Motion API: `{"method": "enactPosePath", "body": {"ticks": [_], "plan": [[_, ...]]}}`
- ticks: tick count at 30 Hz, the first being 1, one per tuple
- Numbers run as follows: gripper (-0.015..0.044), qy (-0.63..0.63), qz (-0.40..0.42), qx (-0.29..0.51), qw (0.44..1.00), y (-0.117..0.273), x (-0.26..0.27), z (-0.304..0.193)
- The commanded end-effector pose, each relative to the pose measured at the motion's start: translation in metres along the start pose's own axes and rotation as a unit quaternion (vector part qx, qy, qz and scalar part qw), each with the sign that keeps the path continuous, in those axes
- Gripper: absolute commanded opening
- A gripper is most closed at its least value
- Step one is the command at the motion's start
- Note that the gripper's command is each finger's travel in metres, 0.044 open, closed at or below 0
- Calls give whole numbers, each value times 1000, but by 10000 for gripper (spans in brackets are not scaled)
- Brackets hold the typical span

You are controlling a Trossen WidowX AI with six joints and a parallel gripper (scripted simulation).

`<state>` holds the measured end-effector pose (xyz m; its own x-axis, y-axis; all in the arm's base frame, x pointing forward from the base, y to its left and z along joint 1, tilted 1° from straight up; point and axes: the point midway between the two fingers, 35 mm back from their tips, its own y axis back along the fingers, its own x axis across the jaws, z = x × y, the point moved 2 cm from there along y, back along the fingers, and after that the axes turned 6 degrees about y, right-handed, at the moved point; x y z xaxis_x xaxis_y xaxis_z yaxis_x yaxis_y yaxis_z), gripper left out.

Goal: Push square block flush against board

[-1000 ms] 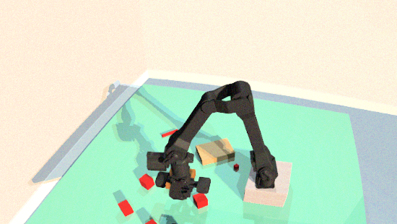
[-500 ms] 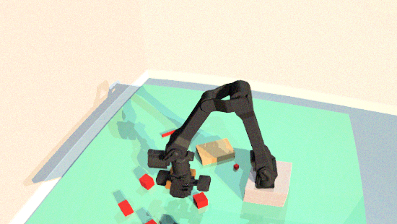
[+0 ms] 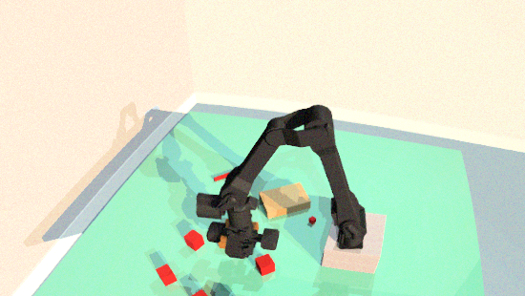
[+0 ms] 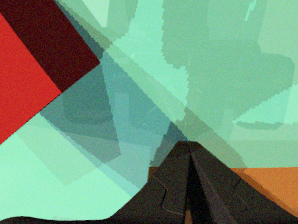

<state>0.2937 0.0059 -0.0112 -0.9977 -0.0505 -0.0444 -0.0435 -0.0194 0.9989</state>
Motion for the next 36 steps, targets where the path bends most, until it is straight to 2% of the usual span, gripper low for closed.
{"method": "enactPosePath", "body": {"ticks": [1,36], "plan": [[0,-2,1,4,1000,-1,1,-6],[0,-2,1,5,1000,0,1,-36]]}}
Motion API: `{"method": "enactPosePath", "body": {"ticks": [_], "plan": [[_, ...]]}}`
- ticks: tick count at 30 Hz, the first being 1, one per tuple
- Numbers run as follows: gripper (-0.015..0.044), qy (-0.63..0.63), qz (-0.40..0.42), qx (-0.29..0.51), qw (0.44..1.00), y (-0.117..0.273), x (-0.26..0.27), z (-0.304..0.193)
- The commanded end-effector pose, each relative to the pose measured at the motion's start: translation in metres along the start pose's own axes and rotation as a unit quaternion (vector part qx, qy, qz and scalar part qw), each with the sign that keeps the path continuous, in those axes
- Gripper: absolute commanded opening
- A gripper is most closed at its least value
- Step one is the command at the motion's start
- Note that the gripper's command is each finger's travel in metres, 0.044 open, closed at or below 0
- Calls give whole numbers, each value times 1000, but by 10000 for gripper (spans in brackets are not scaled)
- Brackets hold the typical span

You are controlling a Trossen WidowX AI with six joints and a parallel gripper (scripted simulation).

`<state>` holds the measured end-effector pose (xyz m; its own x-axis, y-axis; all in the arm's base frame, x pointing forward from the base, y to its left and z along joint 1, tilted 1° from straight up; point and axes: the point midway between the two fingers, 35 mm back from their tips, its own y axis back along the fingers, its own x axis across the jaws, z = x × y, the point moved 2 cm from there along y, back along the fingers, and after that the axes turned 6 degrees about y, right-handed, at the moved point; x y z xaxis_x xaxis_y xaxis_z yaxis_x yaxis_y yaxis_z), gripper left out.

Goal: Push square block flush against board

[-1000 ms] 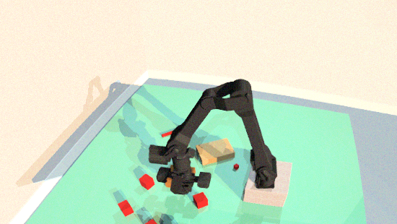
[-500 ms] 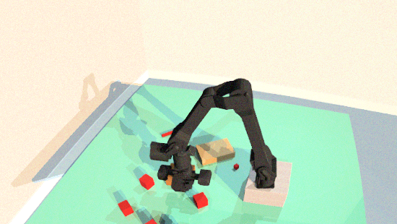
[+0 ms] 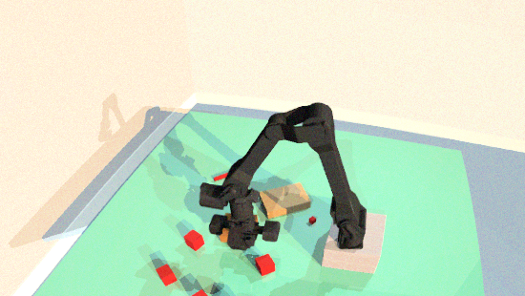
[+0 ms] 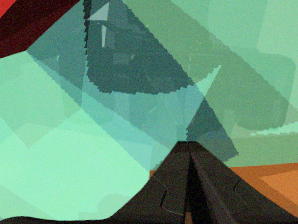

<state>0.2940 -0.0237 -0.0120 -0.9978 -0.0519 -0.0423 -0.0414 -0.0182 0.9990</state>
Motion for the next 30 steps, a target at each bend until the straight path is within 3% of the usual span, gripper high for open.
{"method": "enactPosePath", "body": {"ticks": [1,30], "plan": [[0,-2,0,4,1000,0,0,-7],[0,-2,0,5,1000,0,-1,-31]]}}
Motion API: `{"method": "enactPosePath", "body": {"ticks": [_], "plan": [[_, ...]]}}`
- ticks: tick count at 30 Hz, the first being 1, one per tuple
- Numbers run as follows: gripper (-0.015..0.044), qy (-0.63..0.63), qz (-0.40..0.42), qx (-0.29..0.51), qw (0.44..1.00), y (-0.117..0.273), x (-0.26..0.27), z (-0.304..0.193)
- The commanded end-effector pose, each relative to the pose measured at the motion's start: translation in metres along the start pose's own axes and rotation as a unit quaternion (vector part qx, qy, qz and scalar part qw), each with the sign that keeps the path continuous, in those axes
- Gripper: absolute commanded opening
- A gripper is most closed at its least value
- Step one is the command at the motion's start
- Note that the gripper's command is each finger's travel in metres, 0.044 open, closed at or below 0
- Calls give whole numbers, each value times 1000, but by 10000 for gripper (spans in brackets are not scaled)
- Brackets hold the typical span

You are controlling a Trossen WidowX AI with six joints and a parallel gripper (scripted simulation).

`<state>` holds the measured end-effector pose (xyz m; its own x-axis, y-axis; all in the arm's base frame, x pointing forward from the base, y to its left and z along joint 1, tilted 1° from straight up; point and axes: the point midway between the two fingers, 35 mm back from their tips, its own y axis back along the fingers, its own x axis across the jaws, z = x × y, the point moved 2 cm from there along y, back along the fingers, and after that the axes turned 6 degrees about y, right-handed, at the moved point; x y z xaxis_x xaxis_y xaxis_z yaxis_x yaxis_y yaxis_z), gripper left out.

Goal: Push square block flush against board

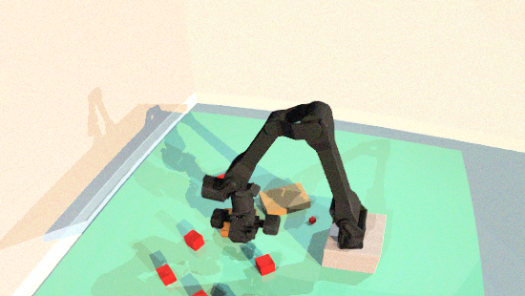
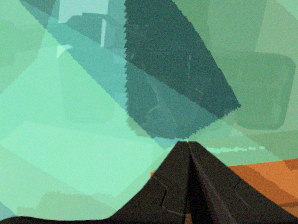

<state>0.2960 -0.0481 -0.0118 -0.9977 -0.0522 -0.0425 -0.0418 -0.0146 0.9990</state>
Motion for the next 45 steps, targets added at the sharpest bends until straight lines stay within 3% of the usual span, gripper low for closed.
{"method": "enactPosePath", "body": {"ticks": [1,21,45], "plan": [[0,-3,0,4,1000,0,0,-7],[0,-3,0,4,1000,0,-2,-22],[0,-3,0,3,1000,0,-5,14]]}}
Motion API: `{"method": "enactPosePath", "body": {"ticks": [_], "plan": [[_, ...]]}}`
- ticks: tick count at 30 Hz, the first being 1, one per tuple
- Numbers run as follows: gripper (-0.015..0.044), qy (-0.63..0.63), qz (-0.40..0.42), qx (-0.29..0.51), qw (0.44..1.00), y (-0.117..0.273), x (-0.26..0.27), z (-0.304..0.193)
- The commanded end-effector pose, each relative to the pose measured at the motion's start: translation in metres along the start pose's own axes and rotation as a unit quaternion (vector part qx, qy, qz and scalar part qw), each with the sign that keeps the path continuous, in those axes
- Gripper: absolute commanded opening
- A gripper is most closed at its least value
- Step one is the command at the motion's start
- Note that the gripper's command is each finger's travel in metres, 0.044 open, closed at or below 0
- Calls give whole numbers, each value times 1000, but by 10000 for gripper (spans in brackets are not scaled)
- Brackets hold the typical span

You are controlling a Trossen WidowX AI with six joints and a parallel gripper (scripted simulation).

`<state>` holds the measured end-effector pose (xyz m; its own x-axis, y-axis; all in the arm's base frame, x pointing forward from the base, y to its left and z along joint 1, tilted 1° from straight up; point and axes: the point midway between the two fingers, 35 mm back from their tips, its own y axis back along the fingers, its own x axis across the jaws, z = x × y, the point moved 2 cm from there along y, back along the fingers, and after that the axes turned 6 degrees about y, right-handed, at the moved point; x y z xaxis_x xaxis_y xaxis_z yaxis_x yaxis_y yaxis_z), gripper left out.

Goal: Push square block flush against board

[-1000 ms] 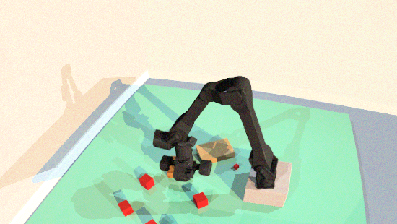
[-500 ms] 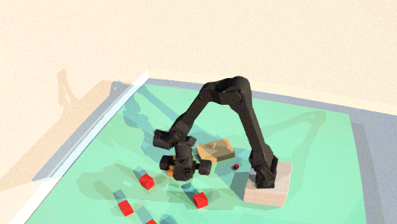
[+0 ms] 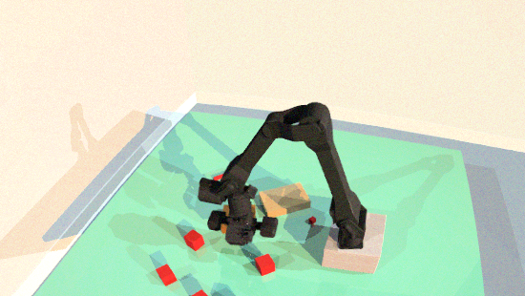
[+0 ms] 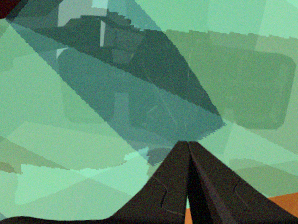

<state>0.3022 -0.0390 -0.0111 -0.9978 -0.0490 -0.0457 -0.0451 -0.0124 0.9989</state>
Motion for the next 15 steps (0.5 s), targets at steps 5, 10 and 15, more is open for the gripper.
{"method": "enactPosePath", "body": {"ticks": [5,10,15], "plan": [[0,-1,2,1,1000,-1,1,14],[0,-1,2,1,1000,-1,1,21],[0,-1,1,1,1000,51,-2,17]]}}
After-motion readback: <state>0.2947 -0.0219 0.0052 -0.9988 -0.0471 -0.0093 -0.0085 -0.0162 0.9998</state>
